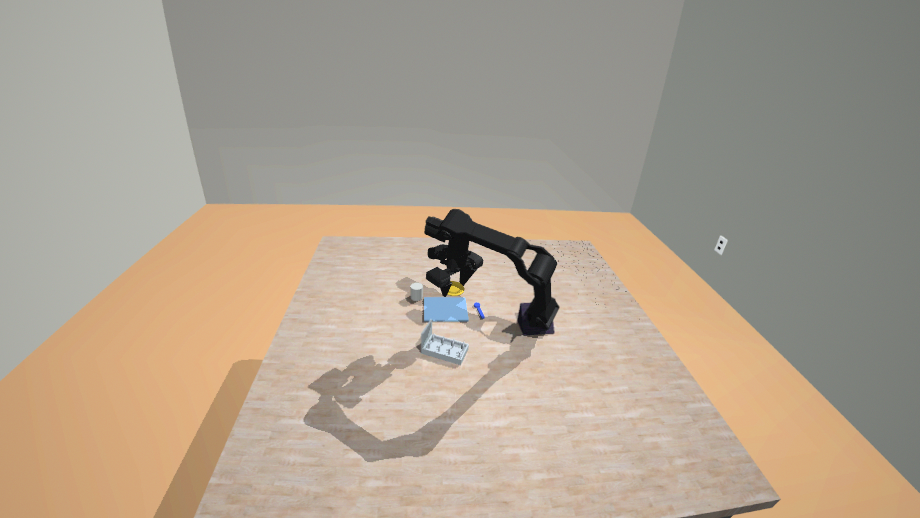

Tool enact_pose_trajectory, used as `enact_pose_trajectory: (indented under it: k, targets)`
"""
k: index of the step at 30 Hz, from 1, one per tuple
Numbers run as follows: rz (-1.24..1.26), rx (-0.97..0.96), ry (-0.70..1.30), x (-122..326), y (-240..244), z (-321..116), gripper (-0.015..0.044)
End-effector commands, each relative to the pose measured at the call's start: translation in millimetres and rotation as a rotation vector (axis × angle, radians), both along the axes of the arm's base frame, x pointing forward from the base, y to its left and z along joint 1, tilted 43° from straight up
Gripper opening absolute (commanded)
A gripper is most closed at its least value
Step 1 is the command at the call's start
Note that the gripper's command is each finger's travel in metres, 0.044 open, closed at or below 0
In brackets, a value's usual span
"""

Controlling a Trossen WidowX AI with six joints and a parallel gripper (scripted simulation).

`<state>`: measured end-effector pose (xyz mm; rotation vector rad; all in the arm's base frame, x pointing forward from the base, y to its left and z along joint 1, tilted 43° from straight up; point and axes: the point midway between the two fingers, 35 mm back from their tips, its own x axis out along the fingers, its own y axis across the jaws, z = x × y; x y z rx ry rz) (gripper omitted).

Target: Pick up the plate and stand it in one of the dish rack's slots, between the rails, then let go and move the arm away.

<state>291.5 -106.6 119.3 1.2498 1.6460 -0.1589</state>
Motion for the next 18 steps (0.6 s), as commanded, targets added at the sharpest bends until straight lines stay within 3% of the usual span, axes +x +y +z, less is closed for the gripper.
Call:
enact_pose_trajectory:
  k: [1,18]
  targets:
    - [-0.108,0.007,0.076,-5.0,13.5,13.2,0.0000]
    - [-0.569,0.053,0.422,-37.1,71.6,55.9,0.0000]
